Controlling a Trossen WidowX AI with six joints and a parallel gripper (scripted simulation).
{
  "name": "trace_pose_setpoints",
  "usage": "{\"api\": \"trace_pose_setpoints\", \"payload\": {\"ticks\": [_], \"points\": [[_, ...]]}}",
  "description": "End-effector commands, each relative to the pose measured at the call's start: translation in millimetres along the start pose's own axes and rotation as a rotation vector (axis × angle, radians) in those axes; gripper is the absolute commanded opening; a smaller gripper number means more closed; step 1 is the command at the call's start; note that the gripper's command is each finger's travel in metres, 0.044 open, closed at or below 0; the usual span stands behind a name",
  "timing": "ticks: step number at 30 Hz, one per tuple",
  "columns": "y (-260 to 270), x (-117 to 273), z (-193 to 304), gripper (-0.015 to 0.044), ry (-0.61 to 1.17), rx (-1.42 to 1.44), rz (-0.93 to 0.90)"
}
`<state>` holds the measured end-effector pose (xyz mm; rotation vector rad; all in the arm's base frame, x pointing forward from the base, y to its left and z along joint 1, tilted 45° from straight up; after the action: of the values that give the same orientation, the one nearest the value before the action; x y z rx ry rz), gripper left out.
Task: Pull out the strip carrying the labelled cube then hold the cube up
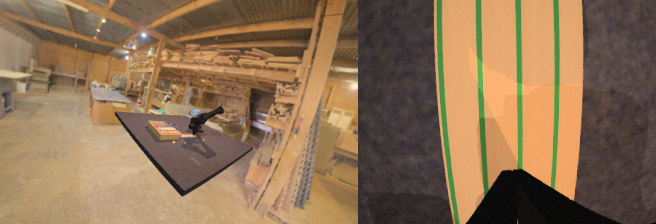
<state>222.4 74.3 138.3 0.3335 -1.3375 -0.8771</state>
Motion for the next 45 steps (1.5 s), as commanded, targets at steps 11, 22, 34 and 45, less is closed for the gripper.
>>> {"api": "trace_pose_setpoints", "payload": {"ticks": [11, 22, 34, 45], "points": [[-3, -6, 6, 0.0000, 0.031, -0.009, 0.014], [1, 42, -6, 0.0000, 0.030, -0.009, 0.016], [15, 43, -50, 0.0315, 0.029, 0.006, 0.015], [26, 48, -87, 0.0440, 0.027, 0.008, 0.015]]}}
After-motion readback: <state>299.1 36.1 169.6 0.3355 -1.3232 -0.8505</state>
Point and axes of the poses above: the point midway between the two fingers, 35 mm back from their tips, its own x axis back along the fingers, its own y axis across the jaws, z = x × y, the point moved 10 cm from there along x, back along the fingers, and after that the axes turned 14 degrees about -x, right-handed, at the moved point
